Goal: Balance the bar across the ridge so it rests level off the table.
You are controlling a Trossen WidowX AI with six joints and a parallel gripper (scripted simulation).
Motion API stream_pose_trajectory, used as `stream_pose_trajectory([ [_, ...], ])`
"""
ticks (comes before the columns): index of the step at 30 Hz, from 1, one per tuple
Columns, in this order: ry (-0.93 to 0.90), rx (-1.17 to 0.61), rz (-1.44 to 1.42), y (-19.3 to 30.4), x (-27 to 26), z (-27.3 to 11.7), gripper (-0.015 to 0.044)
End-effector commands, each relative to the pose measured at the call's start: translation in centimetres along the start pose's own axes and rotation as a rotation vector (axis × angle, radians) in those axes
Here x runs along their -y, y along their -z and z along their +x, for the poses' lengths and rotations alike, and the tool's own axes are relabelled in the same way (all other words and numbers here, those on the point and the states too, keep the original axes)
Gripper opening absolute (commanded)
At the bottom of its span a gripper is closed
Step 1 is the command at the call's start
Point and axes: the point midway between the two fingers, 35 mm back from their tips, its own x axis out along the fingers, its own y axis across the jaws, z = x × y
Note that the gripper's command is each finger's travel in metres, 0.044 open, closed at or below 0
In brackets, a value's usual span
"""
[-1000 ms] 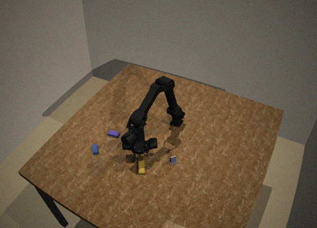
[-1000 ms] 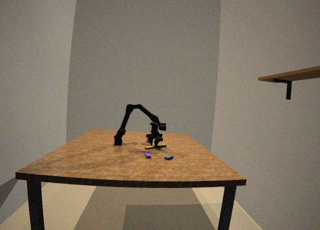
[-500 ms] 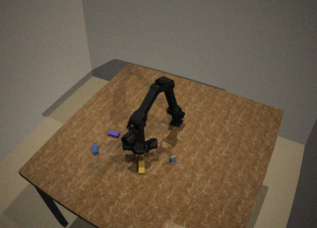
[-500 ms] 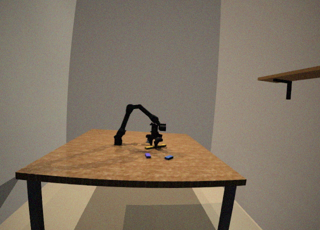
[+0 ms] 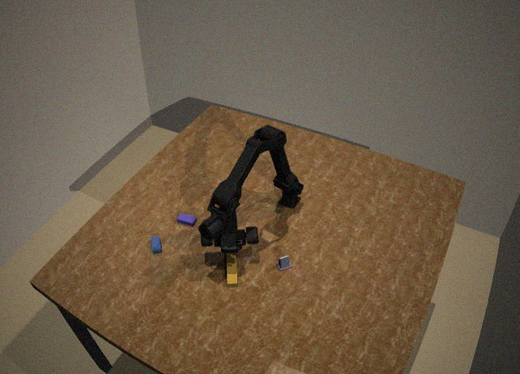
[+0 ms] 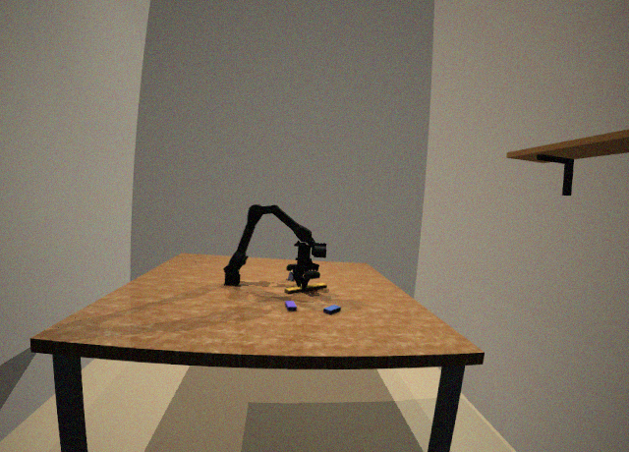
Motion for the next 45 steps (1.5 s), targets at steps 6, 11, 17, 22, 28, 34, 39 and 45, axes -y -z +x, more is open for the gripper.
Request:
stream_pose_trajectory([
  [6,0.000,0.001,0.001,-0.2,0.1,-1.4,0.0000],
  [11,-0.001,0.001,0.002,-0.2,0.2,-2.6,0.0000],
  [17,-0.002,0.001,0.002,-0.3,0.2,-4.1,0.0000],
  [22,-0.003,0.001,0.003,-0.3,0.2,-5.4,0.0000],
  [28,-0.004,0.001,0.004,-0.2,0.2,-7.0,0.0000],
  [34,-0.005,0.002,0.005,-0.1,0.0,-8.5,0.0000],
  [39,-0.005,0.002,0.004,0.0,-0.1,-9.1,0.0000],
  [45,-0.006,0.003,-0.031,-1.0,-2.0,-9.2,0.0000],
])
